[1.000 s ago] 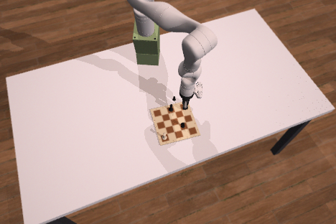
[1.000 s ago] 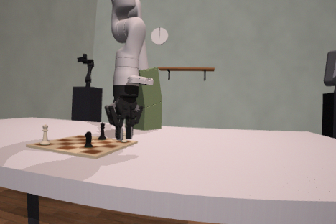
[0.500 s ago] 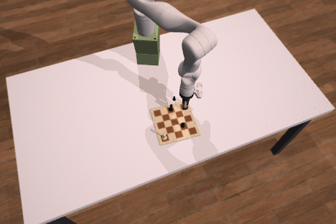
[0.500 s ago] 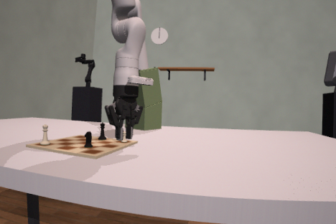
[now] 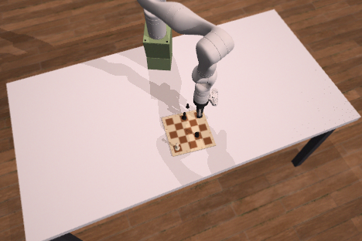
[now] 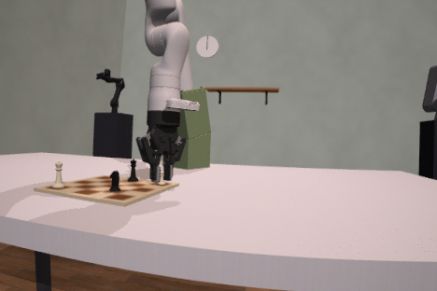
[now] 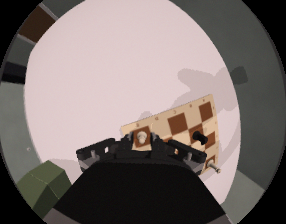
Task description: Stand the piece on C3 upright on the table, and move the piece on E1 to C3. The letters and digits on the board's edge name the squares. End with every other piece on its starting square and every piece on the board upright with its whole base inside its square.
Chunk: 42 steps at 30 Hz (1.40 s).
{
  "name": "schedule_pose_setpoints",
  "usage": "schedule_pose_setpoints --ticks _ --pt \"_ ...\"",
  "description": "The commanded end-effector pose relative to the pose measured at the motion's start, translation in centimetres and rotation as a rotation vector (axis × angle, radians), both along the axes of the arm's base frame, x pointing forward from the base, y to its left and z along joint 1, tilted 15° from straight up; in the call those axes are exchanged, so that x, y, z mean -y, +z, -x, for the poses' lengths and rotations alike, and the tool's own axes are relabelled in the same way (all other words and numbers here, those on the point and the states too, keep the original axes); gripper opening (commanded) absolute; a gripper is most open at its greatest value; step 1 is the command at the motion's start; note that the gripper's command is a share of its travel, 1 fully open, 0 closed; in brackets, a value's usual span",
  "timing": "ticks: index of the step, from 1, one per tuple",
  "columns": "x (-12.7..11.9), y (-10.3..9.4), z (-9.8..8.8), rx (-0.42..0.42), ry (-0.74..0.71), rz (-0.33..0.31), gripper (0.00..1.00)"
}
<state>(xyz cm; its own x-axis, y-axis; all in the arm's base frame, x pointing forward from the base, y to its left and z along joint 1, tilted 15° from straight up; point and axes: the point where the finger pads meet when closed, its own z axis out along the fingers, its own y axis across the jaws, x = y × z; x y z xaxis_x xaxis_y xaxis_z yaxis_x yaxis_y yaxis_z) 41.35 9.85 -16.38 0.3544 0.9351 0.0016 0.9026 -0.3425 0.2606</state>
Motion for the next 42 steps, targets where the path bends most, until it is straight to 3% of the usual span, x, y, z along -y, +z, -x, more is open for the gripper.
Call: schedule_pose_setpoints --ticks 1,2,3,37,42 --pt "0.0 0.1 0.0 0.001 0.0 -0.001 0.34" --pt "0.0 0.1 0.0 0.001 0.0 -0.001 0.34" --pt "0.0 0.1 0.0 0.001 0.0 -0.001 0.0" --pt "0.0 0.1 0.0 0.001 0.0 -0.001 0.0" --pt "-0.1 1.1 0.2 0.001 0.0 -0.001 0.0"
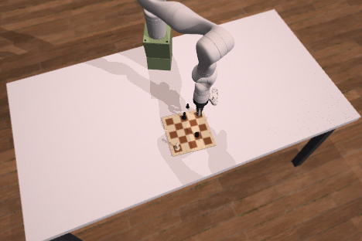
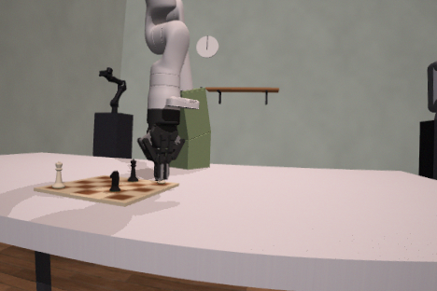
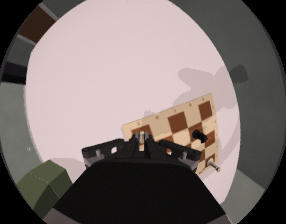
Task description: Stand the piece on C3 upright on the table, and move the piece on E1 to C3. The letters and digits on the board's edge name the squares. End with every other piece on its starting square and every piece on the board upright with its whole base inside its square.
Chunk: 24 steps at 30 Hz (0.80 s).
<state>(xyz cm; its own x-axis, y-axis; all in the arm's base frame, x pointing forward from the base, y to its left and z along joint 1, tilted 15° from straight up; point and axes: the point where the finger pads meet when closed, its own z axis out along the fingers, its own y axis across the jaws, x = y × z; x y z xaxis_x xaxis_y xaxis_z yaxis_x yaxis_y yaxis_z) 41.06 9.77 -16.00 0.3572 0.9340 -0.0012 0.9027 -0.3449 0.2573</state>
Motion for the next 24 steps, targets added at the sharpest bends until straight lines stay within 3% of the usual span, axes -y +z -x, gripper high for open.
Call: schedule_pose_setpoints --ticks 1,3,5,15,24 --pt "-0.3 1.2 0.1 0.005 0.003 -0.002 0.0" --pt "-0.4 2.4 0.4 0.005 0.003 -0.002 0.0" --pt "-0.4 2.4 0.4 0.005 0.003 -0.002 0.0" --pt "-1.0 8.7 2.0 0.005 0.003 -0.002 0.0" --pt "-1.0 9.3 2.1 0.005 0.003 -0.002 0.0"
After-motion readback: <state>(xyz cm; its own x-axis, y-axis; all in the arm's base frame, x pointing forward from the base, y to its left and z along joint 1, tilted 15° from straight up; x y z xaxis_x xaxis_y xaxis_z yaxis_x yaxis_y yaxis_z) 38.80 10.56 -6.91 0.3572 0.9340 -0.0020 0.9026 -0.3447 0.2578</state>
